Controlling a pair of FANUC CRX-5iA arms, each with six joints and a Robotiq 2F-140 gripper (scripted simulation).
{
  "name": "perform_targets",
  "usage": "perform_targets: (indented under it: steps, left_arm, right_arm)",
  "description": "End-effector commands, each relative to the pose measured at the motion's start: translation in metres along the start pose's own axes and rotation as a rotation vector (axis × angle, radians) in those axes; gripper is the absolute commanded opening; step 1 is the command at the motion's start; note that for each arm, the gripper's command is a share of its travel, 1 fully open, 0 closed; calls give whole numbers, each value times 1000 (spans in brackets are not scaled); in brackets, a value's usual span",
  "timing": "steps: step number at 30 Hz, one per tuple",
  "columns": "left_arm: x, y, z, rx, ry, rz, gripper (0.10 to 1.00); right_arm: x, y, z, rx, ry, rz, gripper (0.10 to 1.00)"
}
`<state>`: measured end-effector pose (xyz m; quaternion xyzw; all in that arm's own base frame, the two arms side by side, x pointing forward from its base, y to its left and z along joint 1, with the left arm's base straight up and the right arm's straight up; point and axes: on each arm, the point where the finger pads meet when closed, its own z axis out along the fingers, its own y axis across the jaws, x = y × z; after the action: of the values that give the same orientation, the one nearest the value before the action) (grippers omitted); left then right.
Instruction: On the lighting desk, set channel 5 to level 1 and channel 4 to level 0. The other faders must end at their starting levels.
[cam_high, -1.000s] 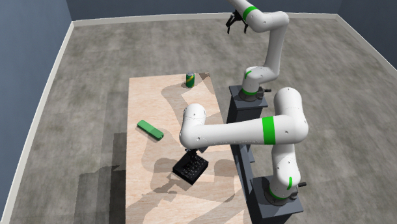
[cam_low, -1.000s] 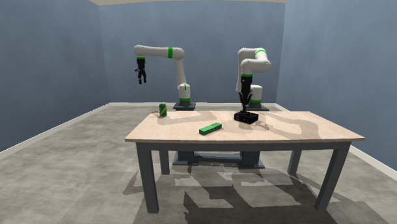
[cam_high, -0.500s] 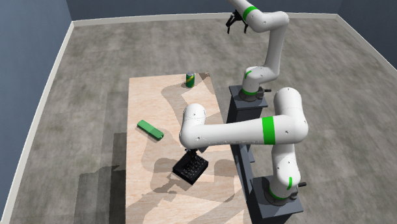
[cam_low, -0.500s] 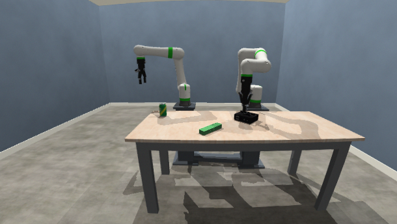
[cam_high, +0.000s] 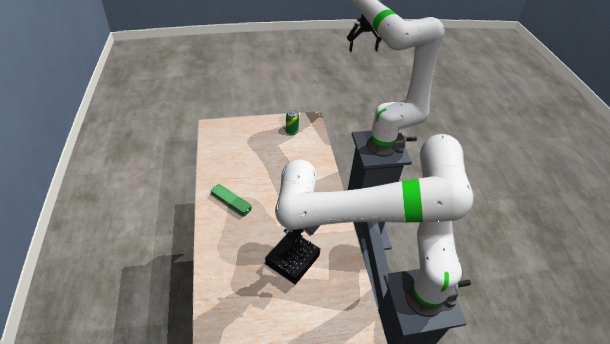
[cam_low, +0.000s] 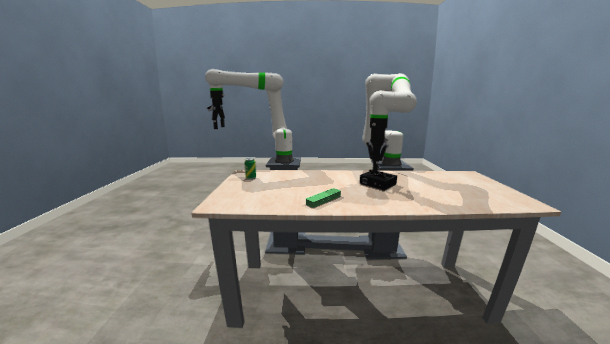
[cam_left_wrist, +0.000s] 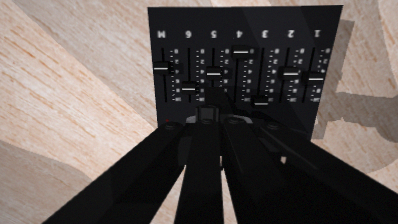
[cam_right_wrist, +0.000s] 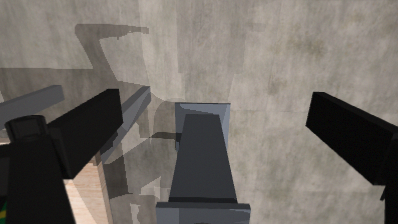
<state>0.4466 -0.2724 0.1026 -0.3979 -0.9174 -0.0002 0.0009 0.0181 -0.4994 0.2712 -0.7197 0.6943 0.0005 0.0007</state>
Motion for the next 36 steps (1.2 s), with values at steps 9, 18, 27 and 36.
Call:
perform_targets:
  steps: [9, 18, 27, 36]
  left_arm:
    - [-1, 0, 5, 0, -2, 0, 99]
    - [-1, 0, 8, 0, -2, 0, 99]
    - [-1, 0, 8, 0, -2, 0, 99]
    - [0, 0, 8, 0, -2, 0, 99]
  right_arm:
    - [0, 0, -1, 0, 2, 0, 1000]
    - [0, 0, -1, 0, 2, 0, 1000]
    - [0, 0, -1, 0, 2, 0, 1000]
    - [0, 0, -1, 0, 2, 0, 1000]
